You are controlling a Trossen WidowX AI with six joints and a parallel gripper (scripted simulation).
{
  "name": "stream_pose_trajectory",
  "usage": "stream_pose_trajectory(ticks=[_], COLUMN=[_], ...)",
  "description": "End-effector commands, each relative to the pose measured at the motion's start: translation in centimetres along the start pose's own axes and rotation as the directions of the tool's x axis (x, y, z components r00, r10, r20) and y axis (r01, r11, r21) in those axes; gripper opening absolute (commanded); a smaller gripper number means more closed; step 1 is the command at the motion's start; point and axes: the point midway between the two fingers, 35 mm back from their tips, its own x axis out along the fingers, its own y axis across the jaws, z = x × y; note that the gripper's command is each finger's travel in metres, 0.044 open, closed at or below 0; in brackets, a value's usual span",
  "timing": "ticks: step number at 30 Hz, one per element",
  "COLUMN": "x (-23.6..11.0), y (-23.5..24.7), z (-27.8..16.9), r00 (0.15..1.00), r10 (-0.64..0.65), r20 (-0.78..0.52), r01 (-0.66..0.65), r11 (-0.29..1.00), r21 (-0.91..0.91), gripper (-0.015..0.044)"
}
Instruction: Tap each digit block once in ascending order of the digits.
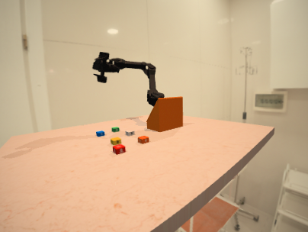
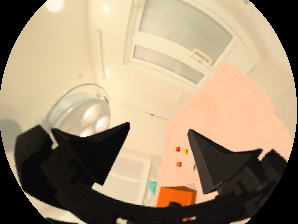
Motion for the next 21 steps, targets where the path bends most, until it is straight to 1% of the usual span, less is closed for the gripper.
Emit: stream_pose_trajectory(ticks=[1, 2, 4, 7, 9, 10, 12, 14, 16, 17, 18, 19, 21], x=[0.4, 1.4, 5.0, 7.5, 9.1, 9.8, 10.8, 11.2, 11.2, 11.2, 11.2, 11.2, 11.2], y=[-0.3, -1.2, -4.2, -6.6, -8.4, -9.4, -11.3, -13.0, -14.2, -14.6, -14.7, -14.8, -14.8], z=[-0.2, -0.8, -3.7, -6.6, -9.3, -10.8, -13.9, -16.6, -18.4, -19.0, -19.2, -19.3, -19.3], r00=[1.0, 0.997, 0.96, 0.887, 0.795, 0.73, 0.566, 0.379, 0.208, 0.146, 0.11, 0.096, 0.094], r10=[-0.012, -0.05, -0.19, -0.315, -0.424, -0.488, -0.627, -0.767, -0.885, -0.925, -0.949, -0.958, -0.959], r20=[-0.013, -0.053, -0.207, -0.338, -0.434, -0.478, -0.534, -0.518, -0.417, -0.35, -0.297, -0.272, -0.267], r01=[0.013, 0.051, 0.206, 0.345, 0.456, 0.513, 0.607, 0.648, 0.622, 0.591, 0.565, 0.552, 0.549], r11=[1.0, 0.998, 0.977, 0.938, 0.889, 0.854, 0.756, 0.619, 0.449, 0.365, 0.305, 0.279, 0.274], r21=[0.008, 0.027, 0.06, 0.032, -0.034, -0.088, -0.244, -0.443, -0.641, -0.719, -0.767, -0.786, -0.79], gripper=[0.04, 0.04, 0.04, 0.04, 0.04, 0.04, 0.04, 0.04, 0.04, 0.04, 0.04, 0.04, 0.04])
